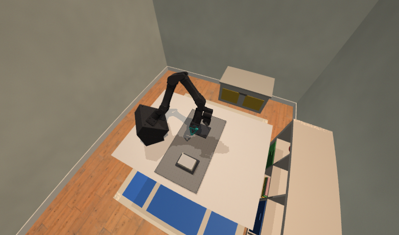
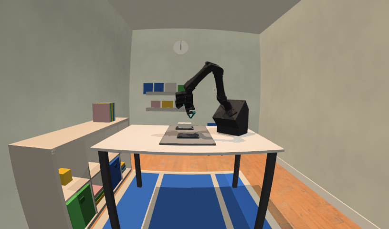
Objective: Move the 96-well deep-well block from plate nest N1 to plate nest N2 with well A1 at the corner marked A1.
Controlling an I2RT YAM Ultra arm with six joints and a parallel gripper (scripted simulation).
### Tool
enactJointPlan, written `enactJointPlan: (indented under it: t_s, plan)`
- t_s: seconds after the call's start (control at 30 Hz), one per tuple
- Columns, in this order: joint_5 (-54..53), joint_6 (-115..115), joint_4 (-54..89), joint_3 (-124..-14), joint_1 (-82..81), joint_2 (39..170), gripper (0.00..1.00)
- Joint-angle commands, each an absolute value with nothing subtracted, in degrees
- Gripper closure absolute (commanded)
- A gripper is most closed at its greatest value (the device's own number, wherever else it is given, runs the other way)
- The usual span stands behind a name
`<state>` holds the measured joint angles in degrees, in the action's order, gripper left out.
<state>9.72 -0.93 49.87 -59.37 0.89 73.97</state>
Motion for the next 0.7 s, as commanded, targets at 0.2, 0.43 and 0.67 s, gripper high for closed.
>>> enactJointPlan:
  t_s: [0.2, 0.43, 0.67]
  plan:
    - [6.2, -0.4, 59.1, -59.4, 1.1, 70.8, 0.00]
    - [4.2, -0.4, 64.4, -58.4, 0.6, 67.7, 0.00]
    - [2.0, 0.4, 68.7, -58.8, 1.0, 66.8, 0.00]
